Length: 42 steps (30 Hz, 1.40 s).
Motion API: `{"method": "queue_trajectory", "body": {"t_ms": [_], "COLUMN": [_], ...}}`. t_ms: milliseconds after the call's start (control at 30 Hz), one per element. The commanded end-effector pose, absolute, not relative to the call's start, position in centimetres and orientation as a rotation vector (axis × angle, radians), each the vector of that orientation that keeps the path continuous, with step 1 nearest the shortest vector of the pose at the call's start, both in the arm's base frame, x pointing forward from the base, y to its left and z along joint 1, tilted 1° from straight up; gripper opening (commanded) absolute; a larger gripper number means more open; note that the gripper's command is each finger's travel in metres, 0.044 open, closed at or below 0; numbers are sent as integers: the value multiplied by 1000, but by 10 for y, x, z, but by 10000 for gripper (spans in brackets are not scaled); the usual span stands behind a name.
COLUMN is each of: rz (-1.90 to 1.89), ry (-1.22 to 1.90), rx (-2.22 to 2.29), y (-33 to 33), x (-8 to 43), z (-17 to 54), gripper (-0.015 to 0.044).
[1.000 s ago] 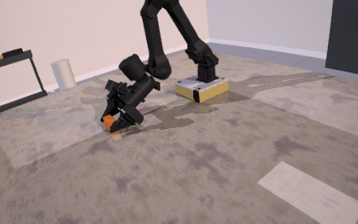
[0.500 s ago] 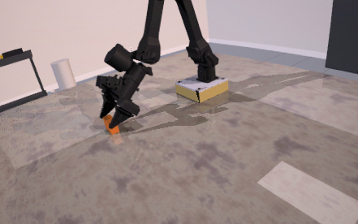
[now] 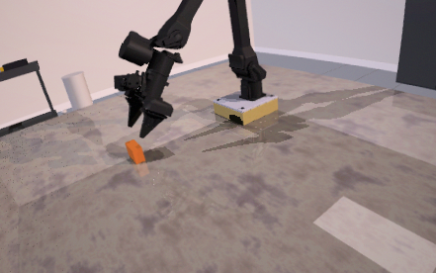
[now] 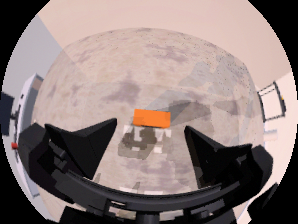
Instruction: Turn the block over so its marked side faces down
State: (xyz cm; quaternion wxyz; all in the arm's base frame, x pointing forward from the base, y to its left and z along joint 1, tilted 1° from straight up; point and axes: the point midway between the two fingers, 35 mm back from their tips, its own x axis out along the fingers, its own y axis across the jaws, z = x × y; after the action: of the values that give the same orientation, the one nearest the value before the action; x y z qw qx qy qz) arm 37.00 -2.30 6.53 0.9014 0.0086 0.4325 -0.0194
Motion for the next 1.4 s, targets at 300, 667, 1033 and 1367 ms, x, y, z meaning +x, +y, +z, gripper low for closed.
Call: {"method": "queue_trajectory", "body": {"t_ms": [300,667,1033,1367], "rz": [-43,-42,-41,-41], "ry": [1114,1451,1526,1526], "rx": [17,24,25,25], "y": [-25,-25,-25,-24], "x": [388,403,403,407], "z": [87,106,110,74], "gripper": [440,440,440,440]}}
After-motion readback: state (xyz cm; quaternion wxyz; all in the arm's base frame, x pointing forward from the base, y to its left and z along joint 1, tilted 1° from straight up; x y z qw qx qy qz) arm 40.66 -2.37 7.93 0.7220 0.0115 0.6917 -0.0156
